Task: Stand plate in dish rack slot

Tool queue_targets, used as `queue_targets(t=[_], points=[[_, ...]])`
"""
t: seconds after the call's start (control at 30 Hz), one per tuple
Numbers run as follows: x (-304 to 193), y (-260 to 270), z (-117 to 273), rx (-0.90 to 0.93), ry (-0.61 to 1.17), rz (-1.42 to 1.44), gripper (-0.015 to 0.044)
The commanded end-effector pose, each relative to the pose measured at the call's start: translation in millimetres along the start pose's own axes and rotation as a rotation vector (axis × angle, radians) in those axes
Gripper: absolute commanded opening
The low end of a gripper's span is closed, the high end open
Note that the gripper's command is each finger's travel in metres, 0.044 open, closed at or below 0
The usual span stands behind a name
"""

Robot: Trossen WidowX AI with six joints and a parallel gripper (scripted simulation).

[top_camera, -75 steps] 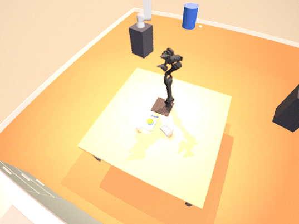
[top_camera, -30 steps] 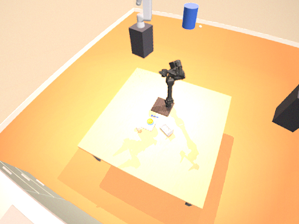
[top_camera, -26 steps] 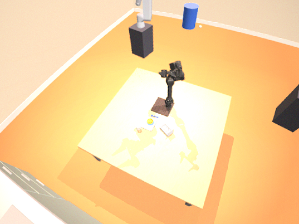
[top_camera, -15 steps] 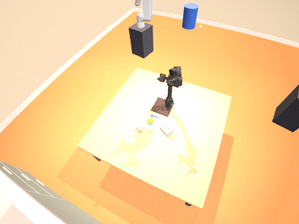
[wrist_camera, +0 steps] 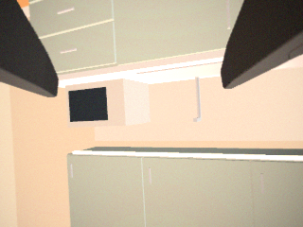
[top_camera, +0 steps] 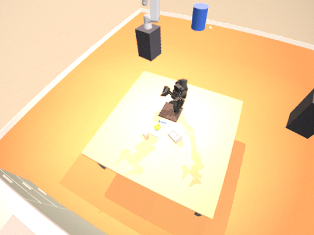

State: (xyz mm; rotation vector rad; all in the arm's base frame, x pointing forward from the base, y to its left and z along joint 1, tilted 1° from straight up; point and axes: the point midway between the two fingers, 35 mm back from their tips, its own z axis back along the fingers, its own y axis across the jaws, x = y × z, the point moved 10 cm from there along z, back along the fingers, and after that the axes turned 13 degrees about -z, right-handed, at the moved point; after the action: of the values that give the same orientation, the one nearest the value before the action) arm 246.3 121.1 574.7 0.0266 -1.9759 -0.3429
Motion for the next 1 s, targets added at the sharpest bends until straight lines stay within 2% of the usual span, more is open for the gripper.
queue_targets(t=[0.0, 0.5, 0.97], points=[[-23, -3, -10, 0.005, 0.059, 0.083, 0.0400], [-117, -33, -38, 0.039, 0.379, 0.372, 0.0400], [-186, -79, -44, 0.045, 0.697, 0.508, 0.0400]])
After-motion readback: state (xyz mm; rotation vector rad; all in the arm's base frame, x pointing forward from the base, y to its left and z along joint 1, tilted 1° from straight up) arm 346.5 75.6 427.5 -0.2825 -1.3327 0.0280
